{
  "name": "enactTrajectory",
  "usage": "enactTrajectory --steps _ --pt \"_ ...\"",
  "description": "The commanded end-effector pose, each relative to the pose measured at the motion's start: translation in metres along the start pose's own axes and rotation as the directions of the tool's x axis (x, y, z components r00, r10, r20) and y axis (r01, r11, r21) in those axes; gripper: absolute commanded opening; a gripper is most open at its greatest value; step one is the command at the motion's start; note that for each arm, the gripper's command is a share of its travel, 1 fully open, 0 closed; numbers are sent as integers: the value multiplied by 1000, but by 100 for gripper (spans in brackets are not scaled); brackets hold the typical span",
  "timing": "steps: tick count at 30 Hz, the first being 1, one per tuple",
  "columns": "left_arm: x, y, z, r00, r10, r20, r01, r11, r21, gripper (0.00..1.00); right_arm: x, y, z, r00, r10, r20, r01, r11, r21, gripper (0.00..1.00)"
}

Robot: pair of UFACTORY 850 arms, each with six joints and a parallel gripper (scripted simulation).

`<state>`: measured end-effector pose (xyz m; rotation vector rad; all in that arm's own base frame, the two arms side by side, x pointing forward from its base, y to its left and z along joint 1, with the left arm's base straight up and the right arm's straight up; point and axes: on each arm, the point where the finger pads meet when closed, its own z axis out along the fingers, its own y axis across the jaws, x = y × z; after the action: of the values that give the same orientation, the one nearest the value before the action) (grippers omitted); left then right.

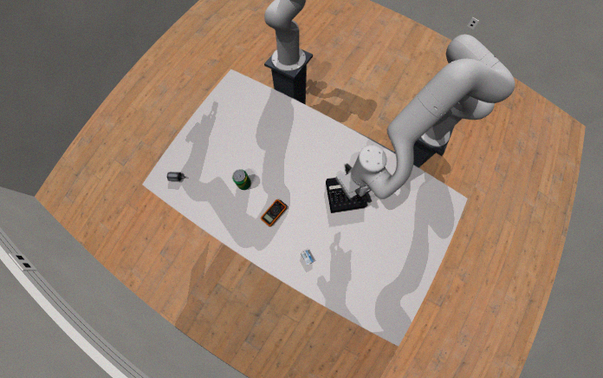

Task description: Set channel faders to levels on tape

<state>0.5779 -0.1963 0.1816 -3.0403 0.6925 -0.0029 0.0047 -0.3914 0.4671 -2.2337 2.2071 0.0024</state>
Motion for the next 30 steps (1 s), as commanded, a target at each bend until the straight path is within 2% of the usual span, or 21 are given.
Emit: enactTrajectory --steps 1,10,12,13,19,27,29,30 --pt "1 -6 3 986 166 -5 -166 986 -13 100 0 0 -1 1000 0 -2 0 1000 0 100" --pt "1 -14 9 925 380 -6 -380 925 -9 100 0 0 -1 1000 0 -2 0 1000 0 100" --pt "1 -14 9 925 380 -6 -380 925 -9 100 0 0 -1 1000 0 -2 0 1000 0 100" --pt "1 -17 10 895 447 -6 -447 895 -7 100 0 0 -1 1000 0 -2 0 1000 0 100" --pt "1 -22 14 825 565 -5 -565 825 -5 100 0 0 -1 1000 0 -2 0 1000 0 100" --pt "1 -29 19 697 717 -4 -717 697 -2 100 0 0 -1 1000 0 -2 0 1000 0 100" --pt "1 -29 19 697 717 -4 -717 697 -2 100 0 0 -1 1000 0 -2 0 1000 0 100" --pt "1 -32 21 643 766 -3 -766 643 -2 100 0 0 -1 1000 0 -2 0 1000 0 100"
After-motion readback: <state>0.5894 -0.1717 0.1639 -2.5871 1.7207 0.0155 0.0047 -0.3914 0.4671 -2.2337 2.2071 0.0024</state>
